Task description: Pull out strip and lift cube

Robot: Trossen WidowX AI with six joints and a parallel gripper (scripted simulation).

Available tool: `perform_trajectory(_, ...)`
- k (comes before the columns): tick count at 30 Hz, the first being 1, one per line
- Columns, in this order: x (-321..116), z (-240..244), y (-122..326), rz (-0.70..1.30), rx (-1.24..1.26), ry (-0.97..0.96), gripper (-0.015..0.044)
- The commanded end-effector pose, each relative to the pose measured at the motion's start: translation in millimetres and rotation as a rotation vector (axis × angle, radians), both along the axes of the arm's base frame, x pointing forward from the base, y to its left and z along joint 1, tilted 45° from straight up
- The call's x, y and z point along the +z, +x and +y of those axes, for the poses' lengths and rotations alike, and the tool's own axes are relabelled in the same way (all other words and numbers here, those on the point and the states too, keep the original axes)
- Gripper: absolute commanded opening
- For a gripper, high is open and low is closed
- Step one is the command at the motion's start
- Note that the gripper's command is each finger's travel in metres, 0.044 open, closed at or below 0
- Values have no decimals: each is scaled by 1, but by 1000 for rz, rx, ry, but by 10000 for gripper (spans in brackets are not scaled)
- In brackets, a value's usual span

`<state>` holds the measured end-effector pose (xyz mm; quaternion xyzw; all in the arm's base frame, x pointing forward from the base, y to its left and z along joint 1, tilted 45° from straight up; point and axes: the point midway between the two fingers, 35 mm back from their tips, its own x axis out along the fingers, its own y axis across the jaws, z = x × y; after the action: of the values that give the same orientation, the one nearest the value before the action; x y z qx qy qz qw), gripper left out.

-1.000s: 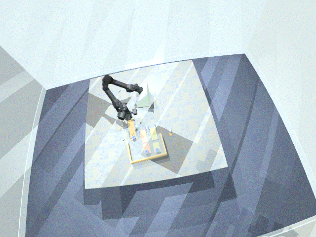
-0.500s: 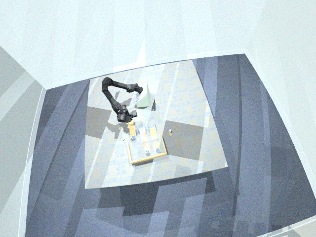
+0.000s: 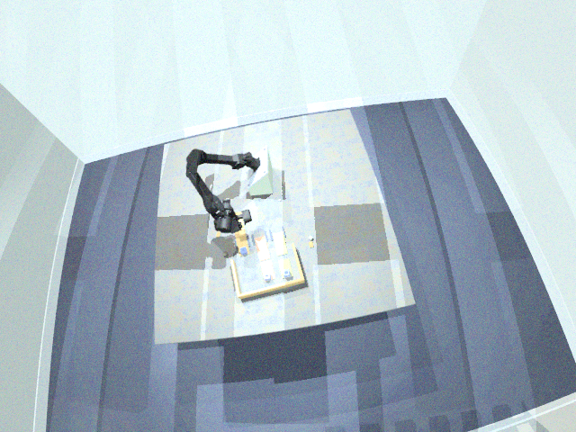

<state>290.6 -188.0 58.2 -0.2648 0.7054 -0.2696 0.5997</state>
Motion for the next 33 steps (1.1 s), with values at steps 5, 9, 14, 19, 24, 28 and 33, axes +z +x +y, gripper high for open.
perform_trajectory(5,-2,0,30,4,-1,-2,440)
perform_trajectory(9,-2,0,45,3,-1,-2,440)
perform_trajectory(14,-2,0,63,2,-1,-2,440)
perform_trajectory(19,-3,0,82,1,-1,-1,440)
perform_trajectory(24,-5,0,100,0,-1,-1,440)
perform_trajectory(28,-8,0,114,-1,-1,-1,440)
perform_trajectory(33,-11,1,123,-1,-1,-1,414)
